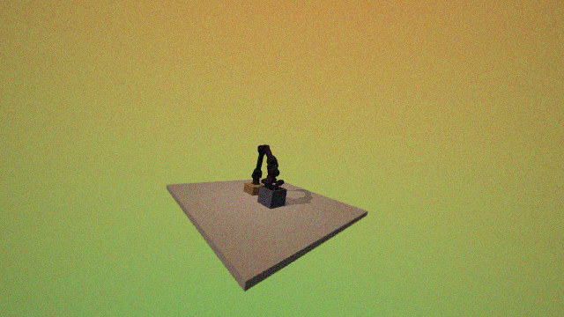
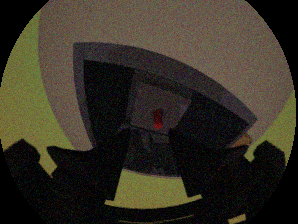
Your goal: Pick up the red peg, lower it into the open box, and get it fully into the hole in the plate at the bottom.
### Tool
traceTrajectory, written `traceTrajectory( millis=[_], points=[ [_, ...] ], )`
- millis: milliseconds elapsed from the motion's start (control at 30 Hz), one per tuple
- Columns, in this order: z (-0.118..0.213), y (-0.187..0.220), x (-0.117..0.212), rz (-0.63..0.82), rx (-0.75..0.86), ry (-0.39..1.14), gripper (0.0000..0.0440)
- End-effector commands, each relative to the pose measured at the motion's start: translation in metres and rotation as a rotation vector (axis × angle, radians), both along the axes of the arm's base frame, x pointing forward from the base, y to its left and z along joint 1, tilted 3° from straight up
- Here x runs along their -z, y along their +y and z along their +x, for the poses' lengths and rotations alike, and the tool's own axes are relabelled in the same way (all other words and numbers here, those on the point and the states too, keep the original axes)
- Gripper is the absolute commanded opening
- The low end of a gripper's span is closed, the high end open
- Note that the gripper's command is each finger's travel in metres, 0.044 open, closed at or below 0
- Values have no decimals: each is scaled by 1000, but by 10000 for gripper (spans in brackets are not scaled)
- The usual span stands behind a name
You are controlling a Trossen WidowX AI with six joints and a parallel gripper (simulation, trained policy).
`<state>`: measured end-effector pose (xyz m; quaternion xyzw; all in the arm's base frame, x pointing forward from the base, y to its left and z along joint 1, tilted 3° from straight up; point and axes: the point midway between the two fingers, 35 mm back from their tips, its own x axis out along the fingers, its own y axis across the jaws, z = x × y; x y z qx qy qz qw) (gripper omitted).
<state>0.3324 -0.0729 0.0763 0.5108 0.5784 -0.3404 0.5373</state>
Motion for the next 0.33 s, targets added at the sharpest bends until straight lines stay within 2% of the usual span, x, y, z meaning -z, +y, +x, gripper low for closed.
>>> traceTrajectory(
  millis=[0,300],
  points=[
    [2,-3,-8,27,8,-15,260],
    [8,-11,-24,56,33,-55,277]
  ],
)
